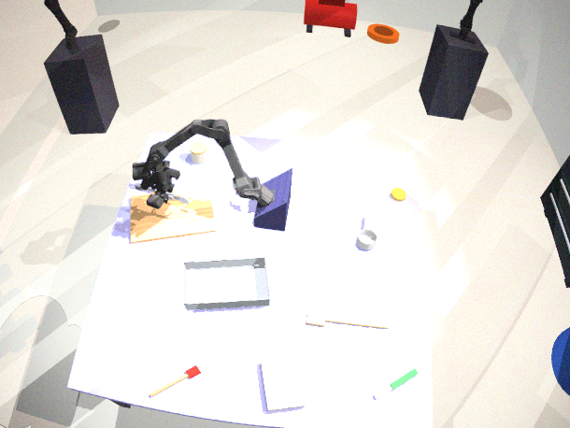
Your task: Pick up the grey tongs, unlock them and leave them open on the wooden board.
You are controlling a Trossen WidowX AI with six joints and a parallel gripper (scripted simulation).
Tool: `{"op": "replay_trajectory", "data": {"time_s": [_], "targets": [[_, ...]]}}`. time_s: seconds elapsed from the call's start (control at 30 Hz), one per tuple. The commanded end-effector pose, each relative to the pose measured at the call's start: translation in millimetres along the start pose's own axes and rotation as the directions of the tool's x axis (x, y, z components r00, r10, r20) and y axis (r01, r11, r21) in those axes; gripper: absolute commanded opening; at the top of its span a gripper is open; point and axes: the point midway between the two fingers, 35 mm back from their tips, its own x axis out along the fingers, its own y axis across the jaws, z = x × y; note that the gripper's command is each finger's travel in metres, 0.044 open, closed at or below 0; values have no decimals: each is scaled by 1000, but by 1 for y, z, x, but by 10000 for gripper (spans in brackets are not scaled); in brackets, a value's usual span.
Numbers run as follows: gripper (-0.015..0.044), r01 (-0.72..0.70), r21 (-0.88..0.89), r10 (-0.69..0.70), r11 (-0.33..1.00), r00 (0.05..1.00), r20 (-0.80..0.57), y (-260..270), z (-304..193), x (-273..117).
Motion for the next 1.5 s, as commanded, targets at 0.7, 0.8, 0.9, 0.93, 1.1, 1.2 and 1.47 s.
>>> {"op": "replay_trajectory", "data": {"time_s": [0.7, 0.8, 0.9, 0.93, 1.1, 1.2, 1.47], "targets": [[-150, 2, -12, -2, 1000, 1000, 1, 0, -1, 41], [-150, 2, -12, -2, 1000, 1000, 1, -1, -1, 43], [-124, 5, -7, -5, 1000, 1000, 0, -1, -1, 42], [-97, 5, -7, -5, 1000, 1000, 0, -1, -1, 42], [34, 5, -7, -5, 1000, 1000, 0, -1, -1, 42], [112, 5, -7, -5, 1000, 1000, 0, -1, -1, 42], [323, 5, -7, -5, 1000, 1000, 0, -1, -1, 42]]}}
